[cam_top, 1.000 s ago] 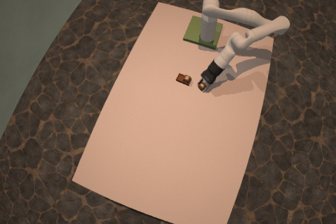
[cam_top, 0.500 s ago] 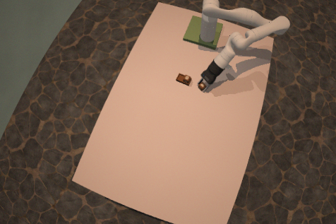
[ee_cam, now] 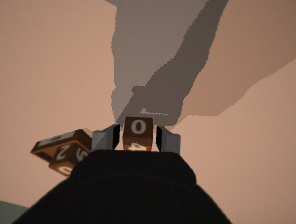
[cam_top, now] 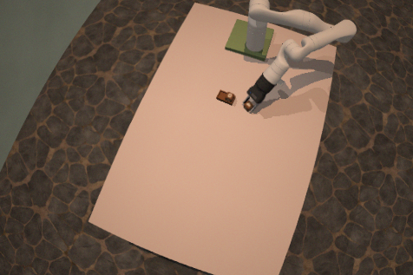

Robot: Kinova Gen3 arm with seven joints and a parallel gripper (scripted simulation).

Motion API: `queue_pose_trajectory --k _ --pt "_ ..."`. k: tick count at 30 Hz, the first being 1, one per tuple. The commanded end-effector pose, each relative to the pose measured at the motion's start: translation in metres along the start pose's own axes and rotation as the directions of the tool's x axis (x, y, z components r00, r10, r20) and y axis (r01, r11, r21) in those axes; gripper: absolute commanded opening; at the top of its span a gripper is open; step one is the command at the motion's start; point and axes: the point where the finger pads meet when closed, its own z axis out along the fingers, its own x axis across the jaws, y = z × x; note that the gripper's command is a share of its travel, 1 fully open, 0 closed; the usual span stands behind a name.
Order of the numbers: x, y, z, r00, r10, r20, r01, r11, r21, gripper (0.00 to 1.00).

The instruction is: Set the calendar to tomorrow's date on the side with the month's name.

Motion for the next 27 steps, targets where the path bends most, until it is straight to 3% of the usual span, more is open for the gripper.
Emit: queue_pose_trajectory --k 1,6,7,27 --pt "0.0002 0.0003 -0.0002 1.000 0.001 -0.001 -0.001 1.000 0.000 0.90" --pt "0.0002 0.0003 -0.0002 1.000 0.001 -0.001 -0.001 1.000 0.000 0.90" --pt "0.0002 0.0003 -0.0002 1.000 0.001 -0.001 -0.001 1.000 0.000 0.60" --pt "0.0002 0.0003 -0.0002 1.000 0.001 -0.001 -0.001 1.000 0.000 0.60"
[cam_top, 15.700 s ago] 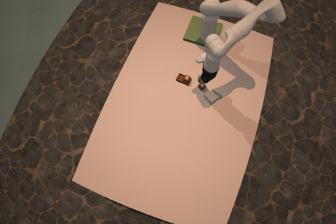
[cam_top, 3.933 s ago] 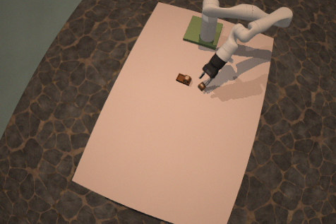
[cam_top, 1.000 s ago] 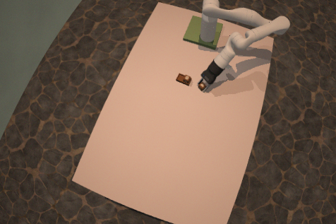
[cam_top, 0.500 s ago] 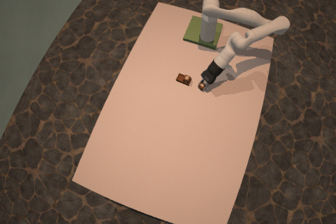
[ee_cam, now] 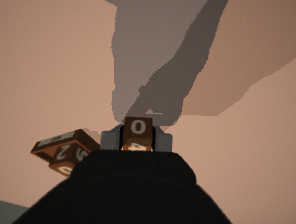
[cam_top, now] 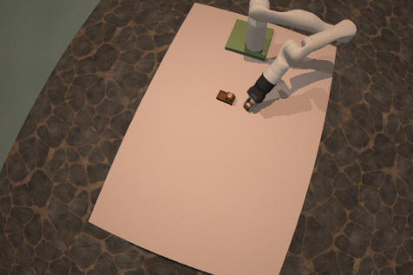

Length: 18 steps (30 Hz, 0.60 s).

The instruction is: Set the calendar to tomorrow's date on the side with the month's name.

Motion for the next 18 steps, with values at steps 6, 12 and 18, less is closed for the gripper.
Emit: queue_pose_trajectory --k 6,12,18 --pt "0.0002 0.0003 -0.0002 1.000 0.001 -0.001 -0.001 1.000 0.000 0.60" --pt "0.0002 0.0003 -0.0002 1.000 0.001 -0.001 -0.001 1.000 0.000 0.60" --pt "0.0002 0.0020 -0.0021 1.000 -0.002 0.000 0.002 1.000 -0.006 0.60"
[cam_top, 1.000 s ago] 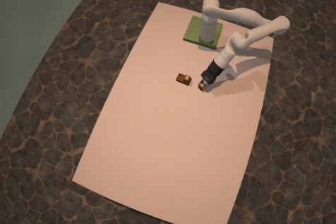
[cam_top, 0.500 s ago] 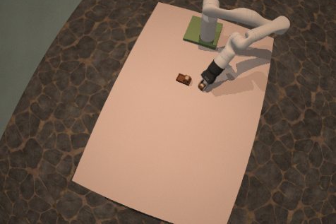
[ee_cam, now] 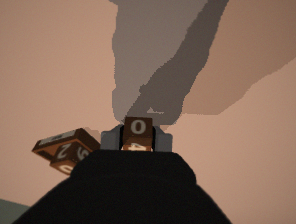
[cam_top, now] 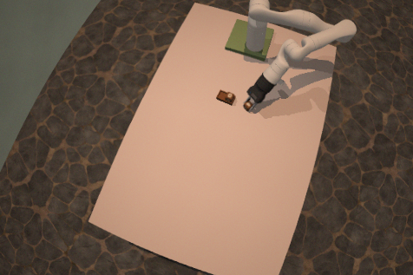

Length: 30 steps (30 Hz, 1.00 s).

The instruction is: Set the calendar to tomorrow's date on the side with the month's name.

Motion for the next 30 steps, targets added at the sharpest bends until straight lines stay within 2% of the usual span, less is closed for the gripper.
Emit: queue_pose_trajectory --k 1,9,20,30 --pt "0.001 0.002 -0.003 1.000 -0.002 -0.002 0.002 1.000 -0.007 0.60" --pt "0.001 0.014 -0.015 1.000 -0.005 0.002 0.005 0.999 -0.032 0.60" --pt "0.000 0.043 -0.045 1.000 0.013 0.002 -0.013 0.999 -0.046 0.60" --pt "0.000 0.048 -0.050 1.000 0.013 0.000 -0.013 0.999 -0.048 0.60"
